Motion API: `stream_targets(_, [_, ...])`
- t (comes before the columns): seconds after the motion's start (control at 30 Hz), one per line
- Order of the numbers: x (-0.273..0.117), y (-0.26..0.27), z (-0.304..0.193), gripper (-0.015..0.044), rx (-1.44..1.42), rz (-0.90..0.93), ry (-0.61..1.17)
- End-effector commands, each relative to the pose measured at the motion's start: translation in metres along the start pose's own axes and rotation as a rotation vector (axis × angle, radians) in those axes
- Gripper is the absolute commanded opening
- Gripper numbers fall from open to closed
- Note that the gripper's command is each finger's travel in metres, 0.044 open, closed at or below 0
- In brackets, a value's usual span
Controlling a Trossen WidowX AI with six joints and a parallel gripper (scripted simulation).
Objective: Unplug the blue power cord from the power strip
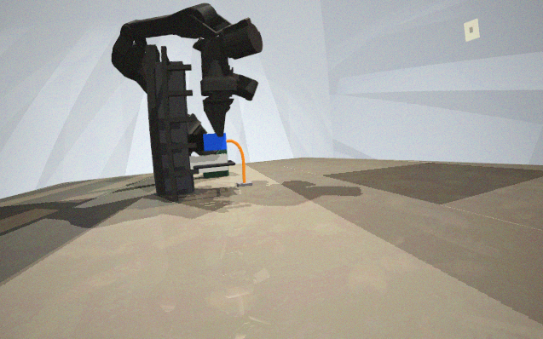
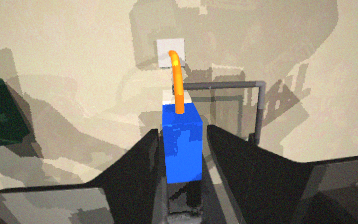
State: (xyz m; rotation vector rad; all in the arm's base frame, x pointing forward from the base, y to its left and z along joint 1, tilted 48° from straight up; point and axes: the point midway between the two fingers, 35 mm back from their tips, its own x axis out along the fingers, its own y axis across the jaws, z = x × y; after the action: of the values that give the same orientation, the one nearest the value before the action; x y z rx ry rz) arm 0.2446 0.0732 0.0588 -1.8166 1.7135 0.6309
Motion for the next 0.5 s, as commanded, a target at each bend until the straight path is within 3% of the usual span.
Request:
stream_targets(0.0, [0.0039,0.0007,-0.0012,0.016,-0.005,-0.001,0.007])
stream_targets(0.03, [0.0039,0.0007,-0.0012,0.016,-0.005,-0.001,0.007])
stream_targets(0.17, [0.0016,0.0002,-0.0003,0.0055,0.0,0.001,0.001])
stream_targets(0.47, [0.0016,0.0001,0.0,0.0,0.0,0.001,0.001])
